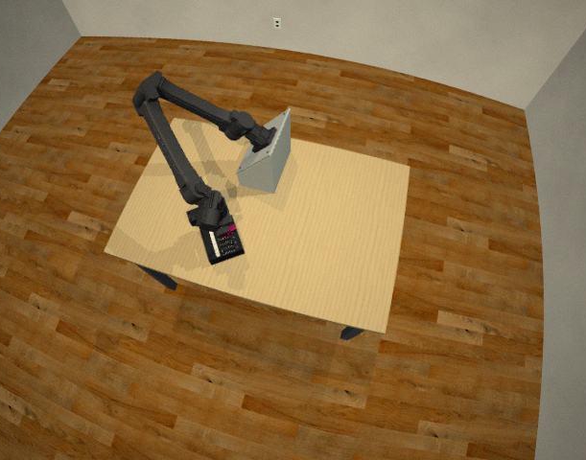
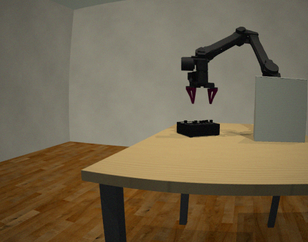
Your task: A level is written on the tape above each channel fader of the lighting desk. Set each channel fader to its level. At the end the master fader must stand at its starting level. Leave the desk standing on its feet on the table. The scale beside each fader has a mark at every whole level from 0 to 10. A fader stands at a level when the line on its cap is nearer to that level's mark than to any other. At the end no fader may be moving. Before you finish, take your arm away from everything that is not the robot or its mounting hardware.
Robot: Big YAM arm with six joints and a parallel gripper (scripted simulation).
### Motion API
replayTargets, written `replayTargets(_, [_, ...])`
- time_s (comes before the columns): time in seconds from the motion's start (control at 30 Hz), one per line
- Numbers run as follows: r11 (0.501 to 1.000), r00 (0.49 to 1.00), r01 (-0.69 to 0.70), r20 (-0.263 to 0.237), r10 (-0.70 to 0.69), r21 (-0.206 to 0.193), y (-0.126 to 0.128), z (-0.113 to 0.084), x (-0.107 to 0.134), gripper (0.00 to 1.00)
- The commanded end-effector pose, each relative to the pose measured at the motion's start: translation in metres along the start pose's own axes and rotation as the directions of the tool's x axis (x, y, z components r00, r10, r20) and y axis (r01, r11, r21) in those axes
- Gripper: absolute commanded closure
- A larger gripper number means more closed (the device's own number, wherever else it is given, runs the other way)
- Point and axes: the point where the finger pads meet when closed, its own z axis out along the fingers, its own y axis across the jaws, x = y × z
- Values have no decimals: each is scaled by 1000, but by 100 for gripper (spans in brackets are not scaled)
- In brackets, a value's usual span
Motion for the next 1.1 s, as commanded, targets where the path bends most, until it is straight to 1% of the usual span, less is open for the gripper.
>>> replayTargets(0.0, [998, 998, -55, 19, 56, -34, 11, -24, -14, 0])
replayTargets(0.17, [998, 998, -57, 17, 57, -37, 11, -51, -14, 0])
replayTargets(0.3, [998, 998, -57, 17, 58, -38, 11, -63, -14, 0])
replayTargets(0.37, [998, 999, -50, 15, 50, -31, 12, -63, -11, 0])
replayTargets(0.4, [998, 998, -55, 0, 55, -3, 3, -52, -10, 0])
replayTargets(0.43, [999, 999, -51, -6, 52, 11, -3, -47, -7, 0])
replayTargets(0.57, [999, 999, -45, -3, 45, 7, -2, -49, -5, 0])
replayTargets(0.6, [999, 999, -53, 0, 53, -2, 1, -50, -6, 0])
replayTargets(1.07, [999, 999, -48, 0, 48, -2, 1, -50, -6, 0])
